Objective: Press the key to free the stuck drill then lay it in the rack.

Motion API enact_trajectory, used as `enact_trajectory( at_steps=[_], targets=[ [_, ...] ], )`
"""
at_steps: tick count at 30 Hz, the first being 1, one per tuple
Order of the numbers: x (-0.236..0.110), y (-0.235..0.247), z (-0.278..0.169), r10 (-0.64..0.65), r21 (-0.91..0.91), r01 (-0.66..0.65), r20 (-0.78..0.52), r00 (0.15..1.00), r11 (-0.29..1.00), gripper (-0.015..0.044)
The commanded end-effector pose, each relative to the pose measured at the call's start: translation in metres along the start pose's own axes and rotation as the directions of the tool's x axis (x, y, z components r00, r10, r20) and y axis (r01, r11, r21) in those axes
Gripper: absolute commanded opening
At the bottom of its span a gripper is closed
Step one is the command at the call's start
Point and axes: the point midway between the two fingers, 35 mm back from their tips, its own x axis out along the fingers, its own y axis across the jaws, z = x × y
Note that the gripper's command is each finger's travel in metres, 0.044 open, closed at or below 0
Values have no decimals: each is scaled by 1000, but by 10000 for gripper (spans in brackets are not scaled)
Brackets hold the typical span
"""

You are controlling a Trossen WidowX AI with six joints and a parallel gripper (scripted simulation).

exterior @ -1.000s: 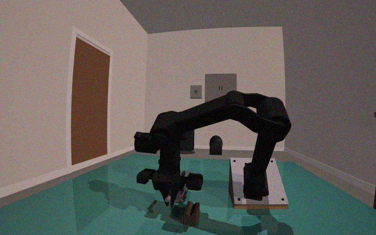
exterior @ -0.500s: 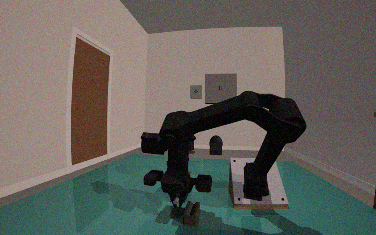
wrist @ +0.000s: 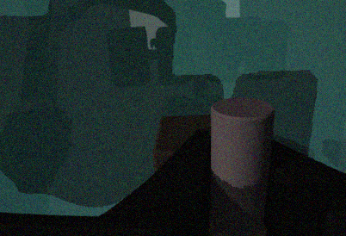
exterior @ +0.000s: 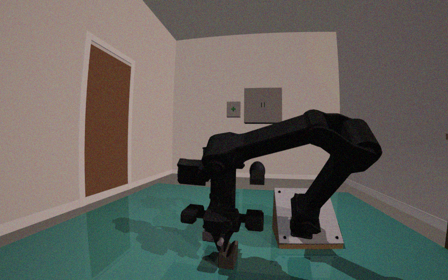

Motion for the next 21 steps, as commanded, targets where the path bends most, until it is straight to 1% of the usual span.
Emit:
enact_trajectory(
  at_steps=[1,16,21],
  targets=[
    [1,7,0,3,8,-3,0,1000,1000,0],
    [26,8,0,3,7,-3,1,1000,1000,0],
    [28,8,0,3,7,-3,1,1000,1000,0]
  ],
)
